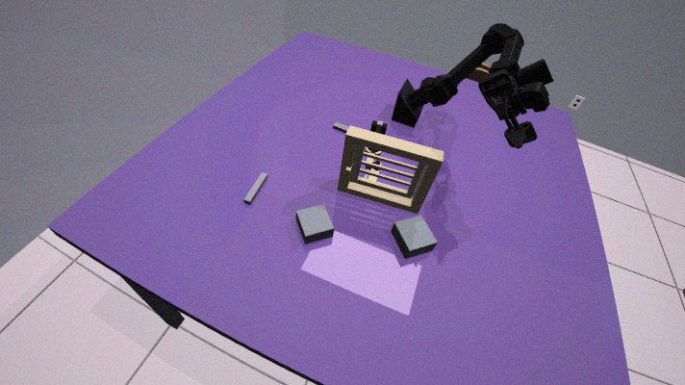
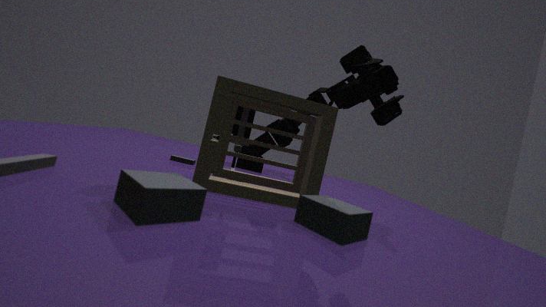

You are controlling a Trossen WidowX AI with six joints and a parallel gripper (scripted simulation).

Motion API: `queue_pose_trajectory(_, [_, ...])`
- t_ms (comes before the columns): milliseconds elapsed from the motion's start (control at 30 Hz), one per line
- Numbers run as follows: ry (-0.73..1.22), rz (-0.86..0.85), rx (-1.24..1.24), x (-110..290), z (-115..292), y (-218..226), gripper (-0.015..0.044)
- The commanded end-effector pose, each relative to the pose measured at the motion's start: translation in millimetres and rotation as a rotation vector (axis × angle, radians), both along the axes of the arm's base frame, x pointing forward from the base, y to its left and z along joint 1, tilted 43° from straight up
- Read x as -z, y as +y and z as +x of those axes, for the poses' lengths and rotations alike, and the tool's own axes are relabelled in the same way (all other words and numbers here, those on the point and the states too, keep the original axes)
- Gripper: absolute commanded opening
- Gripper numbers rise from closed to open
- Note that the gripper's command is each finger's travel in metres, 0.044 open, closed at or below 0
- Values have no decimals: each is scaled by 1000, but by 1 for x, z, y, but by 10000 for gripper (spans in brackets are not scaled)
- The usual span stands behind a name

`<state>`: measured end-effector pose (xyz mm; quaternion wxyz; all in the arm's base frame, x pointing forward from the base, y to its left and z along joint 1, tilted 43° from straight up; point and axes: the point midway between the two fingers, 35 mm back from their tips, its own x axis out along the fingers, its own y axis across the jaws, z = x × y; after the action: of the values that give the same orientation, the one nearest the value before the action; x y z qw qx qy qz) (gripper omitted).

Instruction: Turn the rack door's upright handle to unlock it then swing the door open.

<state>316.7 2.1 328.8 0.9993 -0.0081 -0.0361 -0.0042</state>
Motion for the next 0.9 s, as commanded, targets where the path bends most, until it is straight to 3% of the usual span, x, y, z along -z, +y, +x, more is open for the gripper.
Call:
queue_pose_trajectory(0, [4, -2, 0, 1, 1, 0, 374])
queue_pose_trajectory(100, [66, -31, 5, 9, 9, -5, 296])
queue_pose_trajectory(867, [665, -145, -26, 109, 54, -74, 296])
